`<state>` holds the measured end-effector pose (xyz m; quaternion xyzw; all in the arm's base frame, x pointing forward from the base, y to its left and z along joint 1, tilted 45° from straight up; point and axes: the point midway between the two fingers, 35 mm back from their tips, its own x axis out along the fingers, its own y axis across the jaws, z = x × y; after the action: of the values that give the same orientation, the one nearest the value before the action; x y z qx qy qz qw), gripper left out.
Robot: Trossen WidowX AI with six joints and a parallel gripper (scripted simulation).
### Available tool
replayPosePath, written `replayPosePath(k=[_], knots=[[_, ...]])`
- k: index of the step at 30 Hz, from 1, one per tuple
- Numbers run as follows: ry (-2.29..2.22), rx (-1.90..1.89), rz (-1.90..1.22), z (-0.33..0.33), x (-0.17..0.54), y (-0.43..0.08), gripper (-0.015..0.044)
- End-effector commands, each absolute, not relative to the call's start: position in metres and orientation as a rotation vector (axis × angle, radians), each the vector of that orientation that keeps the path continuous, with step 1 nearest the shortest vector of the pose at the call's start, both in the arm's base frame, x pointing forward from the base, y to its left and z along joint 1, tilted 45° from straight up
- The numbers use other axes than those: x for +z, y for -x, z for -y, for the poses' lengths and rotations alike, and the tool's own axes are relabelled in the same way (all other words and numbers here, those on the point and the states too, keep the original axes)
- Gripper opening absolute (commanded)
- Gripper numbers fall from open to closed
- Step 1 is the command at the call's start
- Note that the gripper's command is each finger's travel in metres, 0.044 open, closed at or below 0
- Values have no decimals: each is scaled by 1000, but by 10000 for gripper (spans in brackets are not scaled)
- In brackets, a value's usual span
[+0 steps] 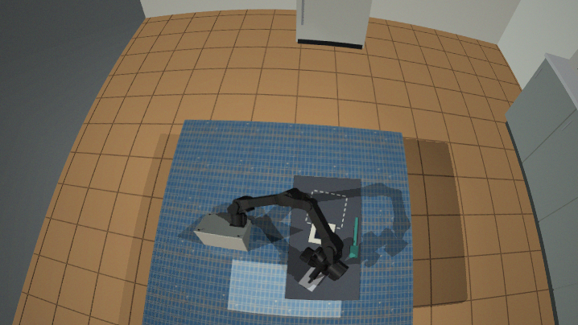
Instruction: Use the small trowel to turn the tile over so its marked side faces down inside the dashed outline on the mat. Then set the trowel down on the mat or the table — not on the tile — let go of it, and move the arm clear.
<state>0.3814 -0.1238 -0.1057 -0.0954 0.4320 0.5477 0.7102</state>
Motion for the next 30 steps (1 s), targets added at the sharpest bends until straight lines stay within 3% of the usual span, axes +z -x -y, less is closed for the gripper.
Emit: replayPosePath(k=[1, 9, 15, 30], knots=[[302, 1272, -888, 123, -106, -382, 130], [359, 1306, -843, 123, -106, -382, 130], [359, 1306, -843, 123, -106, -382, 270], [359, 1306, -843, 123, -106, -382, 270]])
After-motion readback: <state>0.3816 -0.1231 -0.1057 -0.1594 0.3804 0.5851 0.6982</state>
